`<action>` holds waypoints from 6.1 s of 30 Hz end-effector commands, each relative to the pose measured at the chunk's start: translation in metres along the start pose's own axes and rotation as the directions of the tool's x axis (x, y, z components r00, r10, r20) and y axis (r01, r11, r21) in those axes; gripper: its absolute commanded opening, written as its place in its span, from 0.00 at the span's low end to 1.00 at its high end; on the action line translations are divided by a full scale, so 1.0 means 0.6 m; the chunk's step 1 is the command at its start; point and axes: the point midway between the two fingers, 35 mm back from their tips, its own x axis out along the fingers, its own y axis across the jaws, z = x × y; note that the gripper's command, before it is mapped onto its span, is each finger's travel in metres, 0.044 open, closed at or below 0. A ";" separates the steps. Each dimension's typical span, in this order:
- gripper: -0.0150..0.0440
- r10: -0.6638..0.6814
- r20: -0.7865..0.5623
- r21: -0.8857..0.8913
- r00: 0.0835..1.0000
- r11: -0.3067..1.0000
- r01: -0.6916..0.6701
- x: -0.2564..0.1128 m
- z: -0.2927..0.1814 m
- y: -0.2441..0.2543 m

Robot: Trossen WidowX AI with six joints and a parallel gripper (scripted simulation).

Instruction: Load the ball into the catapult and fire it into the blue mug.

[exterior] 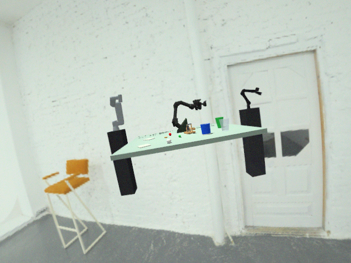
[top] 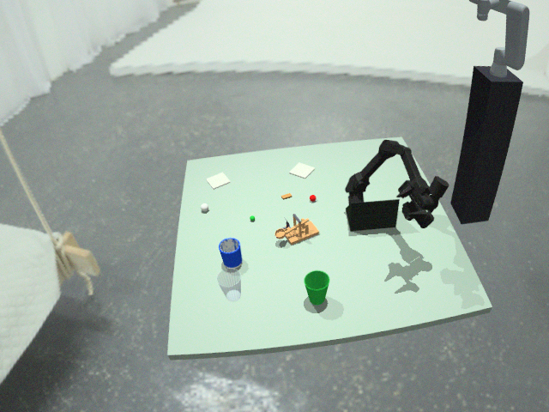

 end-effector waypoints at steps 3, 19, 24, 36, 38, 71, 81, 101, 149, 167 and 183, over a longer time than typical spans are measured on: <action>1.00 -0.007 0.004 -0.017 1.000 1.000 0.007 0.005 -0.002 0.002; 1.00 -0.085 0.108 -0.360 0.991 0.925 0.118 0.106 0.003 0.032; 1.00 -0.106 0.169 -0.456 0.980 0.873 0.173 0.148 0.035 0.043; 1.00 -0.138 0.319 -0.668 0.938 0.669 0.326 0.228 0.108 0.079; 1.00 -0.143 0.348 -0.698 0.927 0.620 0.358 0.240 0.122 0.087; 1.00 -0.199 0.809 -0.586 0.553 -0.338 0.736 0.335 0.387 0.261; 1.00 -0.219 0.909 -0.412 0.354 -0.596 0.689 0.318 0.470 0.326; 1.00 -0.276 0.953 -0.222 -0.122 -0.917 0.332 0.221 0.598 0.460; 1.00 -0.313 0.875 -0.290 -0.371 -0.950 0.116 0.106 0.753 0.482; 1.00 -0.311 0.875 -0.289 -0.372 -0.950 0.116 0.090 0.784 0.472; 0.47 -0.317 0.875 -0.291 -0.367 -0.948 0.125 0.095 0.781 0.472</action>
